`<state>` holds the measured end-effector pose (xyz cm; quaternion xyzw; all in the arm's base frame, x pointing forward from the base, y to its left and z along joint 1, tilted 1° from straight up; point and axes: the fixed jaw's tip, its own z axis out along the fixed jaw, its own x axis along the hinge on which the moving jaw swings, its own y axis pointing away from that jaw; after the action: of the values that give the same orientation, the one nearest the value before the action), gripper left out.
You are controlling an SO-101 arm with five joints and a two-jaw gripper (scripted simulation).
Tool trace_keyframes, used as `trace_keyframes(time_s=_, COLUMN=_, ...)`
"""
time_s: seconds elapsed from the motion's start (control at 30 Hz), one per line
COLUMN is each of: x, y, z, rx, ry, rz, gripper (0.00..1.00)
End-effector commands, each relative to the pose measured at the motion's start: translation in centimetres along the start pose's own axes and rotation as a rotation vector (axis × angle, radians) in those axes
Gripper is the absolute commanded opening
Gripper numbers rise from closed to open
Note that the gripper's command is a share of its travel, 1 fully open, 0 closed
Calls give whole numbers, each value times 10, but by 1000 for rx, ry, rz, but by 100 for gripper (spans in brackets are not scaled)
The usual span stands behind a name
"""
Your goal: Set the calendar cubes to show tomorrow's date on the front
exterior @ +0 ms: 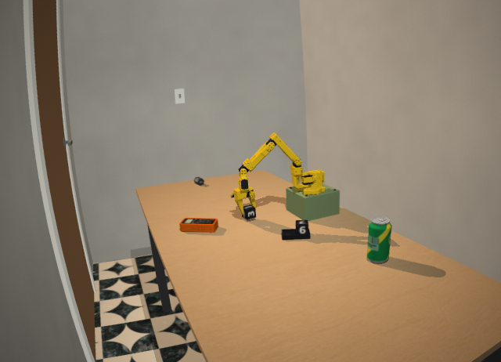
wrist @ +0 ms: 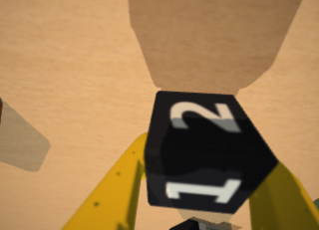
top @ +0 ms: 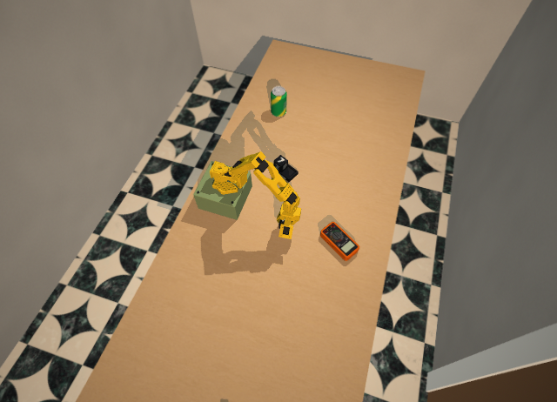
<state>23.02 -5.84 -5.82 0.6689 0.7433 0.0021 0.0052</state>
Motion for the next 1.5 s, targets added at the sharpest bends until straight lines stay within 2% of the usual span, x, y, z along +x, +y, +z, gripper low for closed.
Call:
trace_keyframes(time_s=0.0, x=-2, y=1, z=3, rx=-6, ry=-1, rz=3, gripper=0)
trace_keyframes(time_s=1.0, x=-2, y=1, z=10, rx=-6, ry=-1, rz=2, gripper=0)
trace_keyframes(time_s=1.1, x=-2, y=1, z=10, rx=-6, ry=-1, rz=2, gripper=5)
trace_keyframes(time_s=1.3, x=-2, y=1, z=10, rx=-6, ry=-1, rz=2, gripper=21)
trace_keyframes(time_s=1.47, x=-2, y=1, z=10, rx=-6, ry=-1, rz=2, gripper=24)
